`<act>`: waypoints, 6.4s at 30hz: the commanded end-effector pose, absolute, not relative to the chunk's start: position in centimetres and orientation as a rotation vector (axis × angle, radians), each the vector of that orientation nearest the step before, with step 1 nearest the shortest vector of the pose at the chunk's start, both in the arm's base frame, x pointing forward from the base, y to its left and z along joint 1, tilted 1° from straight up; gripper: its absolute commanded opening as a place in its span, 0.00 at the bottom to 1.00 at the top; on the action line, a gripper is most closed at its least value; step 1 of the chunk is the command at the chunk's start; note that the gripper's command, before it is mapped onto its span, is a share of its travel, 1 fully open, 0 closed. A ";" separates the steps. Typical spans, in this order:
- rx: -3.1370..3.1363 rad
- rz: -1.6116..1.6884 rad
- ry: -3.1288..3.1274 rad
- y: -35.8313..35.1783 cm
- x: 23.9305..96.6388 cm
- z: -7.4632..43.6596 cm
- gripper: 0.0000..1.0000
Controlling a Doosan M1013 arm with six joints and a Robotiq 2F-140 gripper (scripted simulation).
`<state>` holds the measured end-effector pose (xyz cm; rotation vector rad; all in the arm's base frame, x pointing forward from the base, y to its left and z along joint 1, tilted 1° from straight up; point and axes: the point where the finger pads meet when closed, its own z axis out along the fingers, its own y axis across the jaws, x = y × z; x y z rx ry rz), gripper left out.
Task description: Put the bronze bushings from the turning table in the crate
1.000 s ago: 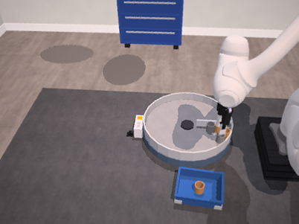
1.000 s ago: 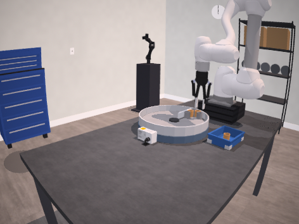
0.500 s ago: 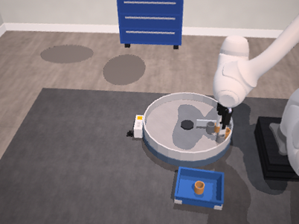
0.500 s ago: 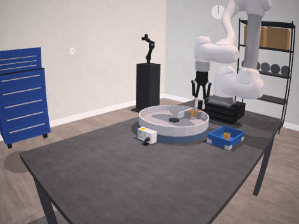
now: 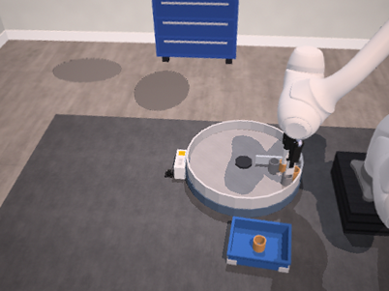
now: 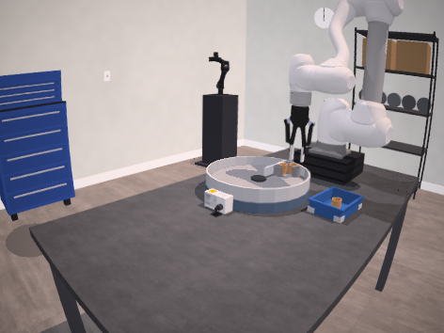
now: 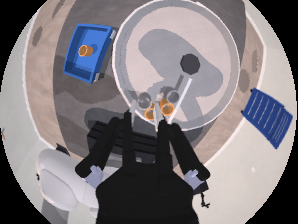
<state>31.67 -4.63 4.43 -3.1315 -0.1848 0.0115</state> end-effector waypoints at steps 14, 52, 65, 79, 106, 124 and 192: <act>-3.128 0.012 -0.180 -4.5 31.4 4.4 0.28; -3.128 0.012 -0.180 -4.5 31.3 2.0 0.28; -3.128 0.012 -0.180 -4.5 31.3 2.0 0.28; -3.128 0.012 -0.180 -4.5 31.3 2.0 0.28; -3.128 0.012 -0.180 -4.5 31.5 1.7 0.28; -3.128 0.012 -0.180 -4.5 31.5 1.7 0.28; -3.128 0.012 -0.180 -4.5 31.5 -0.8 0.28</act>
